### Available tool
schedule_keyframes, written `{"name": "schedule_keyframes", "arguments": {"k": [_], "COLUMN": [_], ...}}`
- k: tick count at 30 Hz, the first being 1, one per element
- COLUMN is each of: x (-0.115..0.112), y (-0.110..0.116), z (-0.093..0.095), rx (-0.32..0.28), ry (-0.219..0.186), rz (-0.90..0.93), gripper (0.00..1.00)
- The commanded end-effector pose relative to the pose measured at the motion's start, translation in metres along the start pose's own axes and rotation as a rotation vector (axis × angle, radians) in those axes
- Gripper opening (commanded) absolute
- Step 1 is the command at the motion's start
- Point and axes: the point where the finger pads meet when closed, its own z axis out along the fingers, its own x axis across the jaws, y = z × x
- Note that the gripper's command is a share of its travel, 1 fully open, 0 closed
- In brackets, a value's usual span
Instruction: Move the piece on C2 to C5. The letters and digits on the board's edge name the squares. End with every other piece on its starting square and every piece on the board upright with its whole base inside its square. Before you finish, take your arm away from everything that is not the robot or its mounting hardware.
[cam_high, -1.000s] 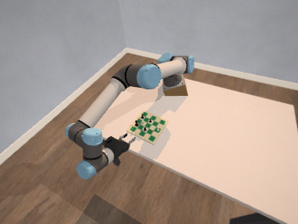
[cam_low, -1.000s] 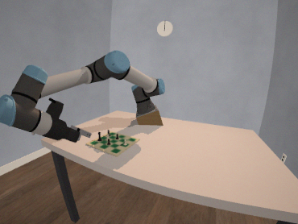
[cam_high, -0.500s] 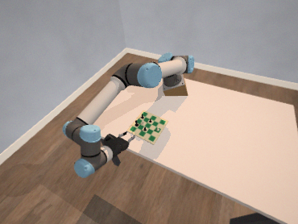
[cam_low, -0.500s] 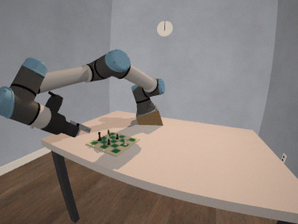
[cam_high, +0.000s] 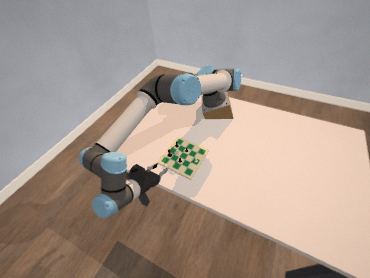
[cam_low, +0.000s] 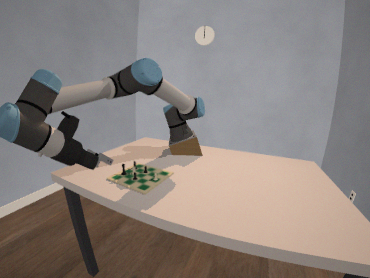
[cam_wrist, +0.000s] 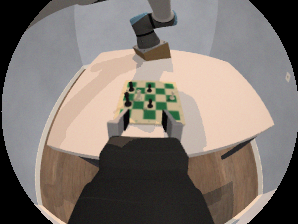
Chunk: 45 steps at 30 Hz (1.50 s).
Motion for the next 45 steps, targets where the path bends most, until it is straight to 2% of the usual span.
{"name": "schedule_keyframes", "arguments": {"k": [1,9,11,19,26,28,36,37,43,45], "x": [0.0,0.002,0.002,0.003,0.005,0.005,0.007,0.007,0.009,0.009], "y": [-0.001,-0.004,-0.004,-0.011,-0.021,-0.021,-0.038,-0.038,-0.052,-0.052], "z": [-0.001,0.0,0.0,0.005,0.013,0.013,0.029,0.029,0.045,0.045], "rx": [-0.038,-0.126,-0.126,-0.244,-0.364,-0.364,-0.504,-0.504,-0.603,-0.603], "ry": [0.002,-0.001,-0.001,-0.016,-0.048,-0.048,-0.105,-0.105,-0.16,-0.16], "rz": [-0.033,-0.115,-0.115,-0.225,-0.336,-0.336,-0.464,-0.464,-0.553,-0.553], "gripper": [1.0,1.0,1.0,1.0,1.0,1.0,1.0,1.0,1.0,1.0]}}
